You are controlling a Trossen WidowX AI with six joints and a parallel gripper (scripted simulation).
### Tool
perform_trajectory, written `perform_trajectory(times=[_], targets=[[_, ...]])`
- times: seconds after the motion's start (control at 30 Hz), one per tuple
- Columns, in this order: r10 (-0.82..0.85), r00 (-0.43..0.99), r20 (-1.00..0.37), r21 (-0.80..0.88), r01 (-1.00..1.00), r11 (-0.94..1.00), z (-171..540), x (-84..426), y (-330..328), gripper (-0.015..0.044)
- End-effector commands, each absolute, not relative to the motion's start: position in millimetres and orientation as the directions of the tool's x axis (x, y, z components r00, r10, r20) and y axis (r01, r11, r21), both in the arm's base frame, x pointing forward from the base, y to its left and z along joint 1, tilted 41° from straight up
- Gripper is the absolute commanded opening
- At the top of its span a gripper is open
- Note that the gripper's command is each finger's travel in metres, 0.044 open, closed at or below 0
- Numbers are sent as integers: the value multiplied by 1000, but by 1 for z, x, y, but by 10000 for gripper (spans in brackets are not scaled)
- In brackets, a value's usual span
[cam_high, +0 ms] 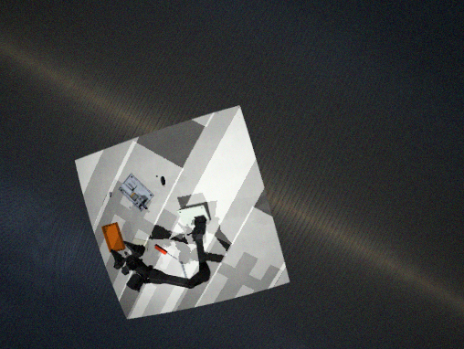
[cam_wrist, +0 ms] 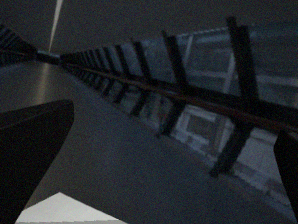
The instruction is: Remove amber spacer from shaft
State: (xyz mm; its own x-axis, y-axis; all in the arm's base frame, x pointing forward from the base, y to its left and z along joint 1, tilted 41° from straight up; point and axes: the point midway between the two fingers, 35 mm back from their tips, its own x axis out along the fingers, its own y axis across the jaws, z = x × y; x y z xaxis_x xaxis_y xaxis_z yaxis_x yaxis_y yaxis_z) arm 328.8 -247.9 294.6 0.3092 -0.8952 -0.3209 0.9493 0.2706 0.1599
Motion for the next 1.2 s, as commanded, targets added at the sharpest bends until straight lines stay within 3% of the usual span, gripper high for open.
perform_trajectory(times=[0.0, 0.27, 0.53, 0.87, 1.17], targets=[[-814, 401, -421, -270, 801, 534, 226, 356, -234, 440], [-710, 471, -524, -622, 358, 697, 155, 372, -213, 440], [-586, 517, -624, -755, -206, 623, 86, 374, -186, 440], [-410, 537, -737, -644, -743, 185, 9, 357, -146, 440], [-246, 523, -816, -427, -833, -352, -50, 322, -110, 440]])
